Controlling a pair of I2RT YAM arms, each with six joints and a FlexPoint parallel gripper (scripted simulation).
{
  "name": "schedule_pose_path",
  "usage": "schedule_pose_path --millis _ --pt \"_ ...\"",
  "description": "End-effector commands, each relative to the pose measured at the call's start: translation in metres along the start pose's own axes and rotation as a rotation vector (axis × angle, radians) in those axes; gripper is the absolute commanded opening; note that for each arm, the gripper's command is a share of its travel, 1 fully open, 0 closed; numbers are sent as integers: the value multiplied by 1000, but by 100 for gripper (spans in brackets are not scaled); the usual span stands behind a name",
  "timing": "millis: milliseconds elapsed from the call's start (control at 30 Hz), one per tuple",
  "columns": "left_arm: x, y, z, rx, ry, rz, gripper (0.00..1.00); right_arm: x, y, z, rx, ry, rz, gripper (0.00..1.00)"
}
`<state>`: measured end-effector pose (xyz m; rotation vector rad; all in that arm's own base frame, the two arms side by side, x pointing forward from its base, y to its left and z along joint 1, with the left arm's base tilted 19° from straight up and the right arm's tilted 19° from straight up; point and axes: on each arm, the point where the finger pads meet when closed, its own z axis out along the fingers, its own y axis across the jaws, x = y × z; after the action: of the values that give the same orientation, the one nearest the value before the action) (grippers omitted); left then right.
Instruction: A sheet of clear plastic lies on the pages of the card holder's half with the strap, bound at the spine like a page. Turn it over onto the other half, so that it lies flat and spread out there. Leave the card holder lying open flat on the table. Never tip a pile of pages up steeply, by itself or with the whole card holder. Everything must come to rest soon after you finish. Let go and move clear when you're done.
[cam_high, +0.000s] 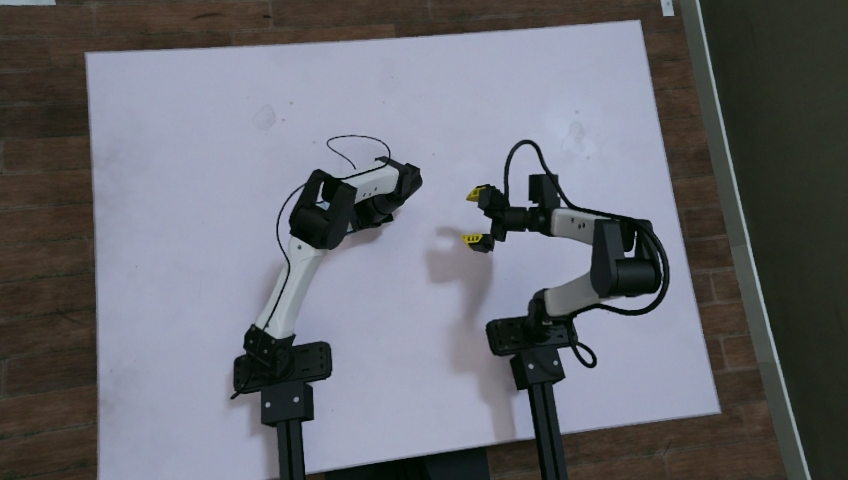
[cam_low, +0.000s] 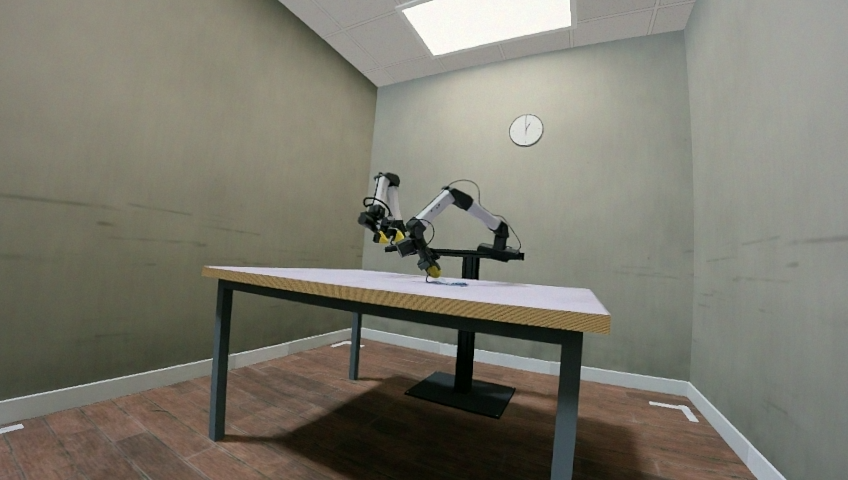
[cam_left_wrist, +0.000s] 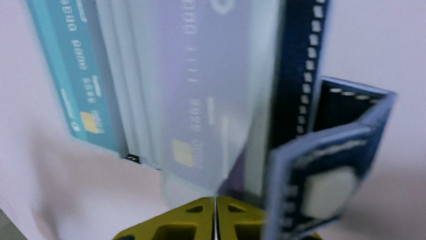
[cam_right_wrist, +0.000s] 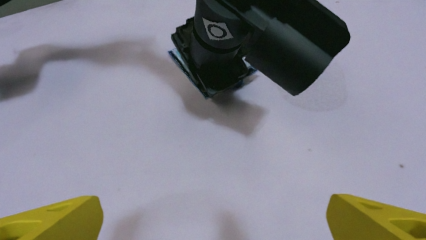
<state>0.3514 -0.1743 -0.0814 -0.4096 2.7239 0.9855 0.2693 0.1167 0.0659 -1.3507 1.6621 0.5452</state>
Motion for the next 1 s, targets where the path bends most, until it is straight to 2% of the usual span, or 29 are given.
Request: schedule_pose_path --millis 0,533,967 --pt "-16 6 -17 53 -17 -39 0 -4 -2 0 4 -8 -16 100" --pt "-15 3 -18 66 -15 -48 0 -4 -2 0 4 -8 -16 100" --pt "-9 26 -21 37 -25 -51 0 -4 -2 0 4 -8 -16 100"
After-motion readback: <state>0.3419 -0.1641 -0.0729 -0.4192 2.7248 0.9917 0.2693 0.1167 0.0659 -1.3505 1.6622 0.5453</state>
